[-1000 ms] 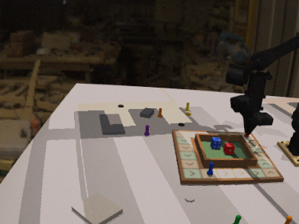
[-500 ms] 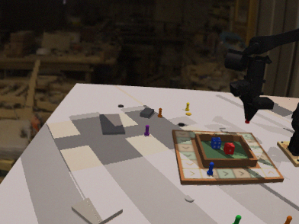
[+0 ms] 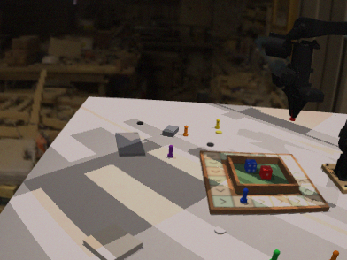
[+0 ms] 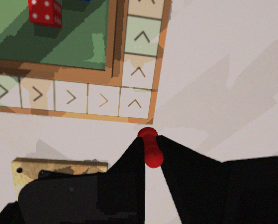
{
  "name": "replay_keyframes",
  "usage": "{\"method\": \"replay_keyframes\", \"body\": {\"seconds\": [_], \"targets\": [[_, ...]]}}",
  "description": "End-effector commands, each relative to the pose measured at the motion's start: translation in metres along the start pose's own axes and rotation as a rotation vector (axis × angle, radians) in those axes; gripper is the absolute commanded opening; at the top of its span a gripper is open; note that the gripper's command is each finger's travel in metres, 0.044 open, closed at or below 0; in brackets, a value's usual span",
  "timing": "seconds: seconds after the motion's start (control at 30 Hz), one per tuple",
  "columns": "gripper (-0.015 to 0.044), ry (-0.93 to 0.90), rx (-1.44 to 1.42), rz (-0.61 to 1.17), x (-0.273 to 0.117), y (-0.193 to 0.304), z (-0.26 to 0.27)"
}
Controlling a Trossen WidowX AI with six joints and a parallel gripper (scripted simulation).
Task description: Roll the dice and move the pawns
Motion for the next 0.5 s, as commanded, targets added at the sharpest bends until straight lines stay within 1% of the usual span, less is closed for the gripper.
{"method": "replay_keyframes", "body": {"seconds": [0.0,0.1,0.47], "targets": [[0.0,0.006,-0.004,0.001,-0.009,0.002,0.002],[0.0,0.007,-0.004,0.0,-0.008,-0.004,-0.002],[0.0,0.009,-0.004,-0.005,0.005,-0.05,-0.031]]}}
Point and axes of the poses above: the point midway between the two fingers, 35 mm back from their tips, its own x axis out along the fingers, its own z axis across the jaws, y = z × x, the point moved 10 cm from there along -x, back along the fingers, and after that the axes turned 13 degrees about -x, right-handed, at the moved point
